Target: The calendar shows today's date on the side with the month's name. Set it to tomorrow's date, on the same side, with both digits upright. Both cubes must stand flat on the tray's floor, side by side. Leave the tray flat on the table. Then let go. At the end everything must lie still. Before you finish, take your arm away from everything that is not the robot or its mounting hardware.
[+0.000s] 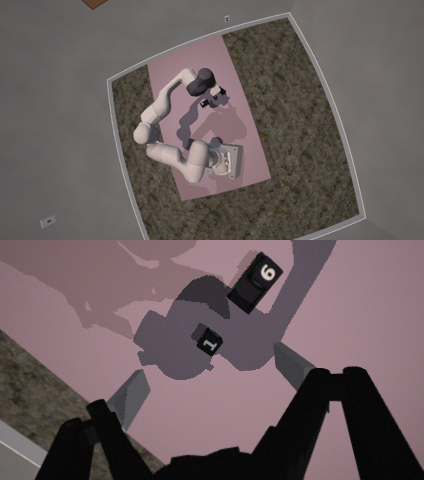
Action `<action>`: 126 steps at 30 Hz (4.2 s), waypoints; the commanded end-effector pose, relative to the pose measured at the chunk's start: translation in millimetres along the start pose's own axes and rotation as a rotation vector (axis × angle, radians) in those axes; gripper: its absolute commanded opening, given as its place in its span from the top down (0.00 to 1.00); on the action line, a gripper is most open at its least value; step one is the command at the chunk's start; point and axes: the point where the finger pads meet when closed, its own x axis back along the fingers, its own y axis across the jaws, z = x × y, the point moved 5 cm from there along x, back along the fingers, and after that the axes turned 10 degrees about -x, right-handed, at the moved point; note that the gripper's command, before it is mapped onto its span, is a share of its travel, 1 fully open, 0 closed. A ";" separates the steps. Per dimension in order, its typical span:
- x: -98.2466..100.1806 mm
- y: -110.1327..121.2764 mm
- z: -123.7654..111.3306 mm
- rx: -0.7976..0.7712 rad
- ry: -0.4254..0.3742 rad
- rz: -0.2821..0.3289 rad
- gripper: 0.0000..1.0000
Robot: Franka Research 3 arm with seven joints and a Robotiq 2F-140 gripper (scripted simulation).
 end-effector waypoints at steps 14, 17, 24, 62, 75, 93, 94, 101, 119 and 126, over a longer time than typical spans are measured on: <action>-1.5 0.6 1.0 -0.366 0.001 0.004 0.00; -1.9 0.6 1.0 -0.422 0.001 0.004 0.00; -2.6 0.6 1.1 -0.536 0.000 0.005 0.00; -4.5 0.4 1.4 -0.828 0.000 0.004 0.72; -4.5 0.4 1.4 -0.828 0.000 0.004 0.72; -8.2 0.5 1.4 -0.828 0.000 0.005 0.72; -9.0 0.5 1.4 -0.828 0.000 0.005 0.72; -14.2 0.5 1.4 -0.828 0.000 0.005 0.72; -38.4 0.8 1.4 -0.828 0.000 0.005 0.72; -47.9 0.9 1.4 -0.828 0.000 0.005 0.72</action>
